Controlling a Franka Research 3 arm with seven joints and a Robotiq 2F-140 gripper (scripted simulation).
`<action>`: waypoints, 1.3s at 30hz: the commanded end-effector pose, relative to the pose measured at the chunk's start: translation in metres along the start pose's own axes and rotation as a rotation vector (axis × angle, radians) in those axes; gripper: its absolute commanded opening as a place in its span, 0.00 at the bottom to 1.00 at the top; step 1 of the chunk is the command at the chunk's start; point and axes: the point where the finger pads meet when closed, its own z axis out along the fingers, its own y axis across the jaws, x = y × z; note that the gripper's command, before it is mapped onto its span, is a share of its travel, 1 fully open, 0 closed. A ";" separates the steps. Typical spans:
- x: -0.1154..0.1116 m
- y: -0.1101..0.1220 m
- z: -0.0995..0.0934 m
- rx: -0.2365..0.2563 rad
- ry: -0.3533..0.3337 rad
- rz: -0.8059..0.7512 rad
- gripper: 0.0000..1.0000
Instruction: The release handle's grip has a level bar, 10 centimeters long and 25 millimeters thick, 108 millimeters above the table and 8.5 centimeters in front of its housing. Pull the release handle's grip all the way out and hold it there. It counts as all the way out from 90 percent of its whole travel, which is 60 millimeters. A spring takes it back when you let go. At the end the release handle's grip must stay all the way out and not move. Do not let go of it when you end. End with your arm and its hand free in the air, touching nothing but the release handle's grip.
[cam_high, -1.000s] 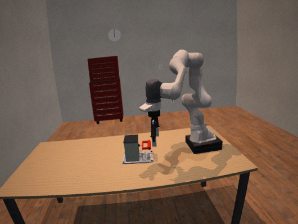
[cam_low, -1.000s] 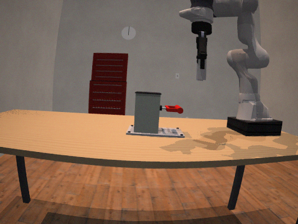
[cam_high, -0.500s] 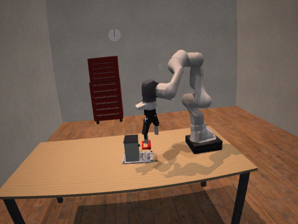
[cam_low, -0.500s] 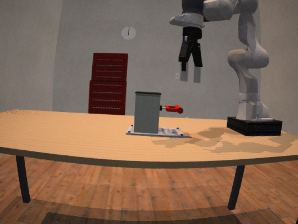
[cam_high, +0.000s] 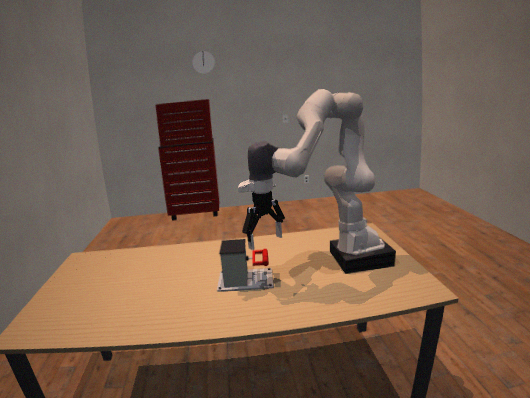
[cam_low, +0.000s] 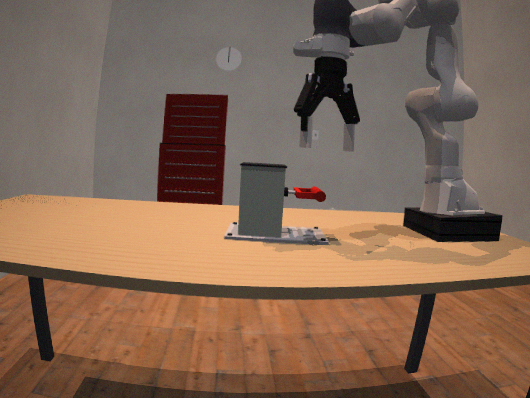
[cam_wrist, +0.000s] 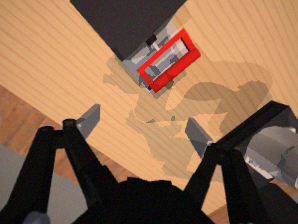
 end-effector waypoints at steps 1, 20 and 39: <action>0.008 0.003 0.001 0.010 0.012 0.159 1.00; 0.060 0.042 0.013 0.012 -0.002 0.567 1.00; 0.075 0.056 0.017 0.012 -0.008 0.704 1.00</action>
